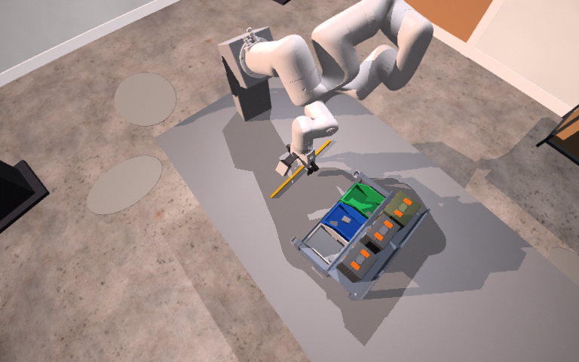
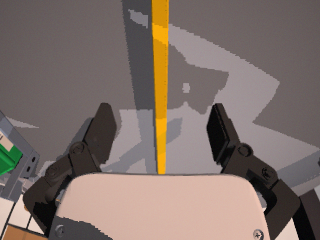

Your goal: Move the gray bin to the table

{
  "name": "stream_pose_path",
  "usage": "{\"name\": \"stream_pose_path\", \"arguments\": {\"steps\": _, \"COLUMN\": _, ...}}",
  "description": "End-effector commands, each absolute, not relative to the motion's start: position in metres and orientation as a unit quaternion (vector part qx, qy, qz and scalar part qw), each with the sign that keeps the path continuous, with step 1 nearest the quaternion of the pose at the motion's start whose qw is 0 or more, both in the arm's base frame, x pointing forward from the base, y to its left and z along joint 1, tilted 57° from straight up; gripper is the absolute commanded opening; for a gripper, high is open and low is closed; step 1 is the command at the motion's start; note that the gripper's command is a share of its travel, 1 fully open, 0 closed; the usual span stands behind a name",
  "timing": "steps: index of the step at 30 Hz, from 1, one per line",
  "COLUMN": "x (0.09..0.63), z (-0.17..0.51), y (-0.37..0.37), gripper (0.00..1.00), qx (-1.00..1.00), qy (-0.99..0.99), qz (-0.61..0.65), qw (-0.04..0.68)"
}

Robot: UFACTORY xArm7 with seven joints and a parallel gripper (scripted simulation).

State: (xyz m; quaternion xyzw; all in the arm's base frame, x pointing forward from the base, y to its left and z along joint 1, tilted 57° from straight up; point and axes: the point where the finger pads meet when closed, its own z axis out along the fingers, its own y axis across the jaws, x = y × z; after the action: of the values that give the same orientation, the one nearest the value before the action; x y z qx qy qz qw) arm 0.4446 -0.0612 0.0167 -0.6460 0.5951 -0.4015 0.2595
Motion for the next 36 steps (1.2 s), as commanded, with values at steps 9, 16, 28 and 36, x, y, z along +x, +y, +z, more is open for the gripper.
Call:
{"name": "stream_pose_path", "arguments": {"steps": 9, "x": 0.444, "z": 0.017, "y": -0.062, "gripper": 1.00, "qx": -0.646, "qy": 0.595, "qz": -0.402, "qw": 0.259}}
{"name": "stream_pose_path", "arguments": {"steps": 16, "x": 0.444, "z": 0.017, "y": -0.062, "gripper": 1.00, "qx": -0.646, "qy": 0.595, "qz": -0.402, "qw": 0.259}}
{"name": "stream_pose_path", "arguments": {"steps": 28, "x": 0.403, "z": 0.044, "y": -0.054, "gripper": 1.00, "qx": -0.646, "qy": 0.595, "qz": -0.402, "qw": 0.259}}
{"name": "stream_pose_path", "arguments": {"steps": 36, "x": 0.403, "z": 0.044, "y": -0.054, "gripper": 1.00, "qx": -0.646, "qy": 0.595, "qz": -0.402, "qw": 0.259}}
